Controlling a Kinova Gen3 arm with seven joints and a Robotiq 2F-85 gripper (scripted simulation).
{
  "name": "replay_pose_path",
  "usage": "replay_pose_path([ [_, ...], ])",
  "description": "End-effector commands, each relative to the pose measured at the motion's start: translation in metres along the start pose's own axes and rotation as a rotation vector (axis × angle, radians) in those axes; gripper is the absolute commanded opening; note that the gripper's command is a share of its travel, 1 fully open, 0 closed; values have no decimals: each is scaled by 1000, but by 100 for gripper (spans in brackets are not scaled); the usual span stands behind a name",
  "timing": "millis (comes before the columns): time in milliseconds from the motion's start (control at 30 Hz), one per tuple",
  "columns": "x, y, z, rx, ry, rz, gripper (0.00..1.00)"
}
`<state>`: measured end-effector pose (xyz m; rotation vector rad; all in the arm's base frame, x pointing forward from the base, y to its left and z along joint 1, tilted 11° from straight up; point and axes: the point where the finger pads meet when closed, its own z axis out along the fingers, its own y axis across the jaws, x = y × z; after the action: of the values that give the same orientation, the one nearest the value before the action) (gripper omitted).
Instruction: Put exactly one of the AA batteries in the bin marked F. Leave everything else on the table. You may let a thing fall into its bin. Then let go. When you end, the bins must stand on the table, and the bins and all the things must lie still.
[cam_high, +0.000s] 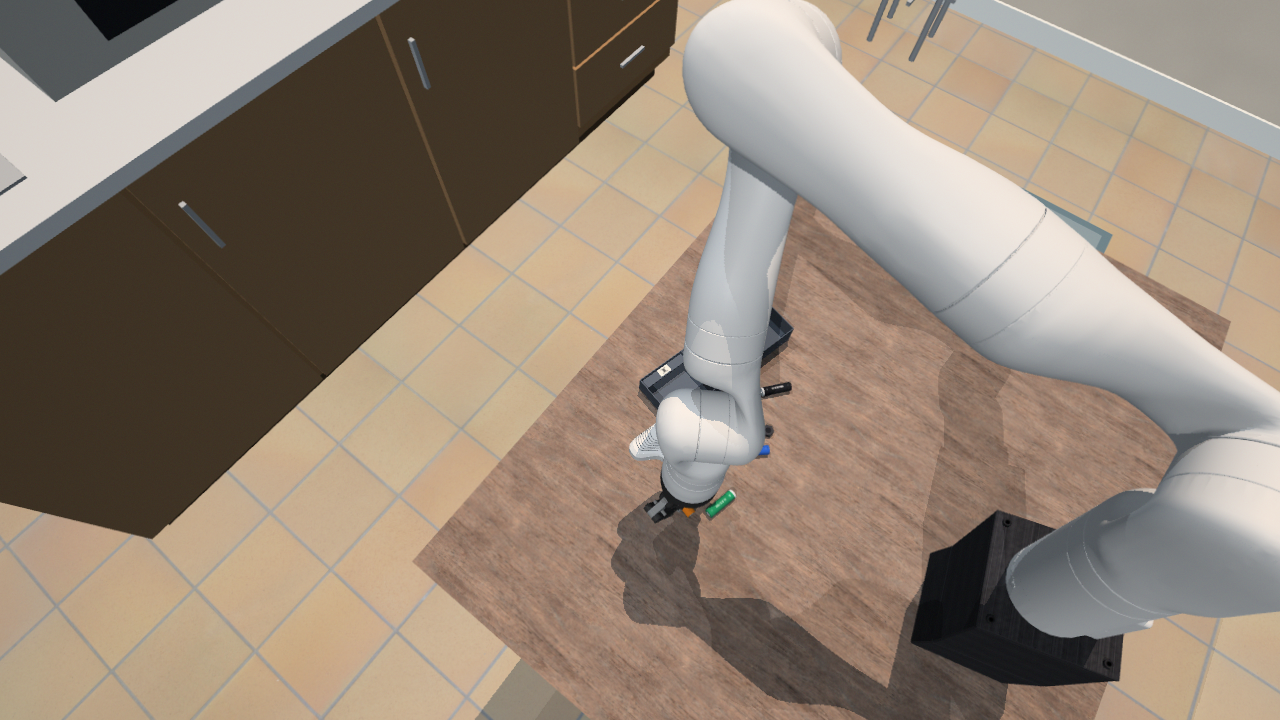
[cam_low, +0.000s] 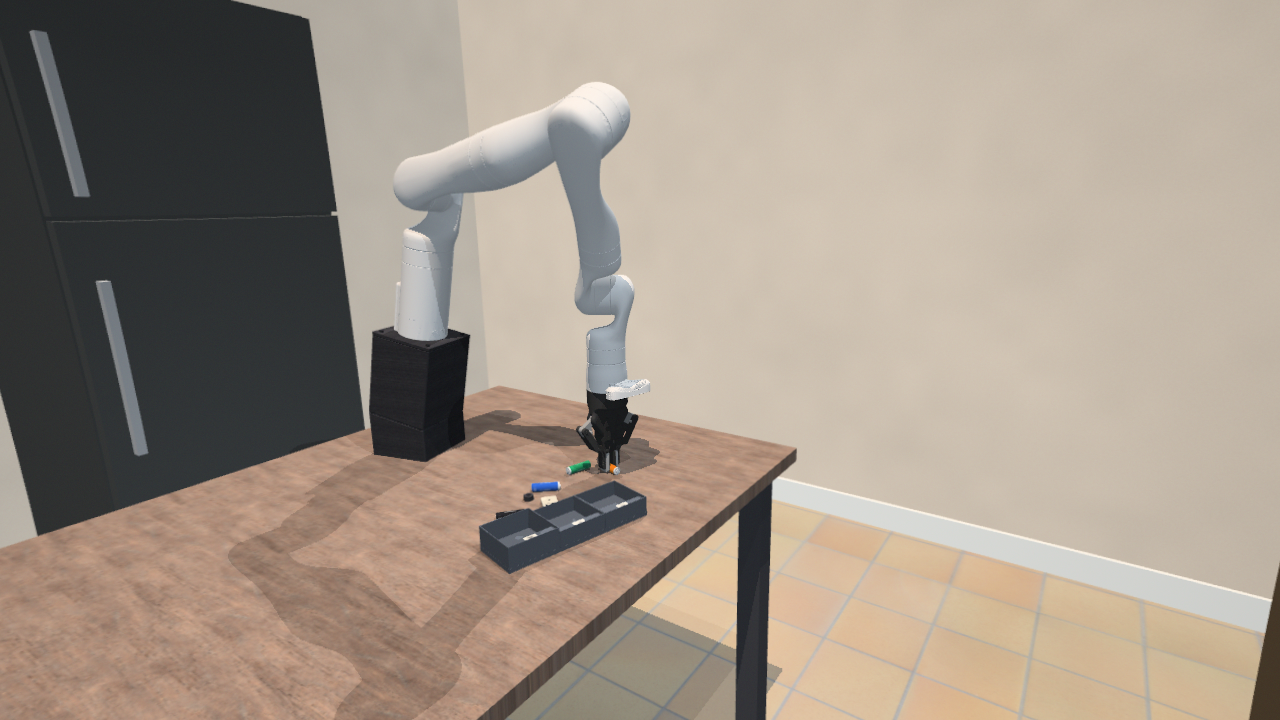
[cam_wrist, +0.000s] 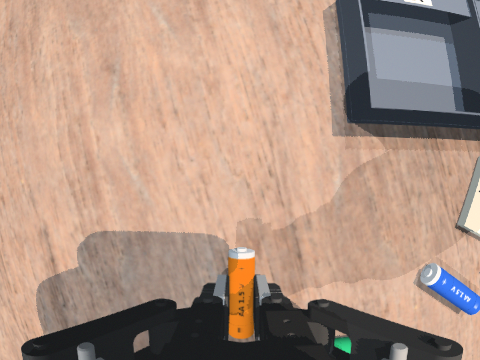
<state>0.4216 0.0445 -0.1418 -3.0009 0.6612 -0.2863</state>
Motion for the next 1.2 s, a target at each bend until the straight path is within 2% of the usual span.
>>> replay_pose_path([
  [0, 1, 0, 0, 1, 1, 0, 9],
  [567, 1, 0, 0, 1, 1, 0, 9],
  [1167, 0, 0, -54, 1, 1, 0, 9],
])
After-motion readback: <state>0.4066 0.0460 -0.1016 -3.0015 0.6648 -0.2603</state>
